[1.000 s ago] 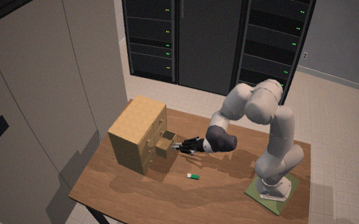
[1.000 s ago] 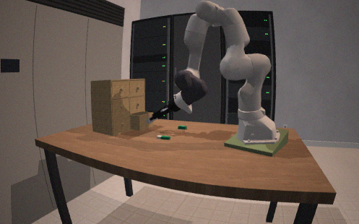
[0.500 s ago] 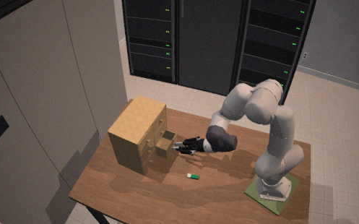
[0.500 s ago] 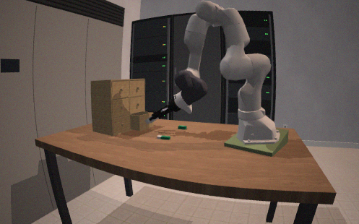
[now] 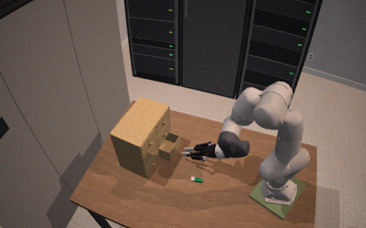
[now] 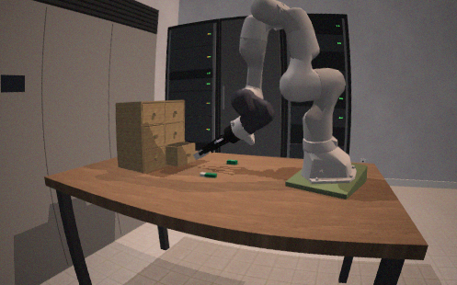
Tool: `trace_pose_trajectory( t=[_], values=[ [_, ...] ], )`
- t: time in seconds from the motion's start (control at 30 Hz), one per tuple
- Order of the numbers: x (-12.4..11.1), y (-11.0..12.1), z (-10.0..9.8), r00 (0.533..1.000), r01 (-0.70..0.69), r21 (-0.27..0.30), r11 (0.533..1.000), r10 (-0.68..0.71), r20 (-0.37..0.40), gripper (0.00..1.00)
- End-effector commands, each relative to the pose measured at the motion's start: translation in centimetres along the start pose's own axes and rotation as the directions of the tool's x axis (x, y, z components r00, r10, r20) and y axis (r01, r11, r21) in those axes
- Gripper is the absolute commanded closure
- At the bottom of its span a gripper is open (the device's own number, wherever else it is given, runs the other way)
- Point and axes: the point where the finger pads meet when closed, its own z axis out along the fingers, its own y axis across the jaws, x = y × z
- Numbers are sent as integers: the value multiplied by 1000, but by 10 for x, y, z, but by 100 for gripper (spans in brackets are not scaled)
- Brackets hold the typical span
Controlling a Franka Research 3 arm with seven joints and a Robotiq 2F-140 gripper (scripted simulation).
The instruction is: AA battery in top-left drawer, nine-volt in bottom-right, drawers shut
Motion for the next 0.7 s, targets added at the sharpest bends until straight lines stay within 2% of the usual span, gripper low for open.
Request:
trace_pose_trajectory(
  t=[0.0,0.3,0.6,0.67],
  values=[
    [-2,2,-4,1000,-11,-3,1000,11,16,80],
    [-6,1,-11,999,-10,-2,1000,10,36,80],
    [-29,1,-53,999,-14,-2,1000,14,45,80],
    [-29,1,-53,999,-14,-2,1000,14,45,80]
  ],
)
